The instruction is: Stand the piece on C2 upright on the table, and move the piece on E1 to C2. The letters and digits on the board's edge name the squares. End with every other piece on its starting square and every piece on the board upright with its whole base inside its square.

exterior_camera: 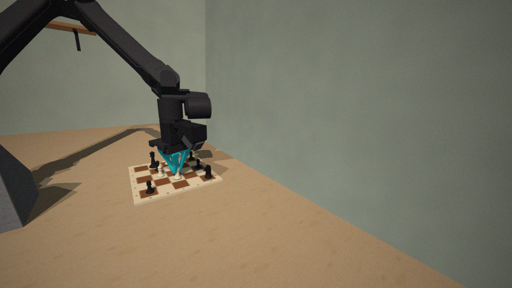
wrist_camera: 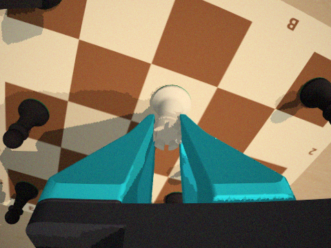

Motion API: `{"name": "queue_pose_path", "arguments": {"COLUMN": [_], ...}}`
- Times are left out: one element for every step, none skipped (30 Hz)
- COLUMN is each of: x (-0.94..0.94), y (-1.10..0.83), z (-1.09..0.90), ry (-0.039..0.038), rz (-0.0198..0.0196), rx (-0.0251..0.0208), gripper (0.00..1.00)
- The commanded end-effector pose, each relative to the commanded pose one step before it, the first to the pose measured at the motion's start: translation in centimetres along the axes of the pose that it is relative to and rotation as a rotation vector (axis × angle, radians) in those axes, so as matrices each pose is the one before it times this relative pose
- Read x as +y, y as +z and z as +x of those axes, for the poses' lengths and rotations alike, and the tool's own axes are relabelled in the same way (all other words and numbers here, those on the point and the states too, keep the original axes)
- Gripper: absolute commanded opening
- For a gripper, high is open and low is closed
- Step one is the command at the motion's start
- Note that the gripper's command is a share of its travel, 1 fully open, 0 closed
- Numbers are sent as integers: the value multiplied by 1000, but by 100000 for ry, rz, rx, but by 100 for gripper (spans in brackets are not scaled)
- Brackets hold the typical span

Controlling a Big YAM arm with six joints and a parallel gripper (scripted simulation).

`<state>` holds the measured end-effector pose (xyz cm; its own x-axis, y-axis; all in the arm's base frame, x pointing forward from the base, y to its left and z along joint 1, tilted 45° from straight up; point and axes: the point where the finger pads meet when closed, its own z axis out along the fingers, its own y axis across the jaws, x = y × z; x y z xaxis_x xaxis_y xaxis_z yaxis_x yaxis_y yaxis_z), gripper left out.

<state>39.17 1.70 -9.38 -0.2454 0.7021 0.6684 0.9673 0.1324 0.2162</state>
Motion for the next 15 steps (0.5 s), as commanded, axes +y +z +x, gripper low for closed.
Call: {"name": "queue_pose_path", "arguments": {"x": [412,1052,323,8,29,30,31,33,0,0,64,1,28,25,21], "y": [508,-1041,-1803,-568,-593,-674,-740,-788,0,0,-814,-819,-802,-762,-701], "z": [286,150,-907,-96,-23,-29,-29,-29,0,0,10,-66,-27,-26,-23], "ry": [-2196,-2092,1362,133,-47,-52,-55,-56,0,0,-56,-53,-50,-45,-39], "rz": [2073,-1788,-3175,-144,-12,-3,-5,-12,0,0,-194,171,-8,-5,-3], "rx": [737,-1283,-1660,-162,-74,-98,-101,-95,0,0,131,-321,-92,-88,-81], "gripper": [0,0,0,0,0,0,0,0,0,0,0,0,0,0,0]}}
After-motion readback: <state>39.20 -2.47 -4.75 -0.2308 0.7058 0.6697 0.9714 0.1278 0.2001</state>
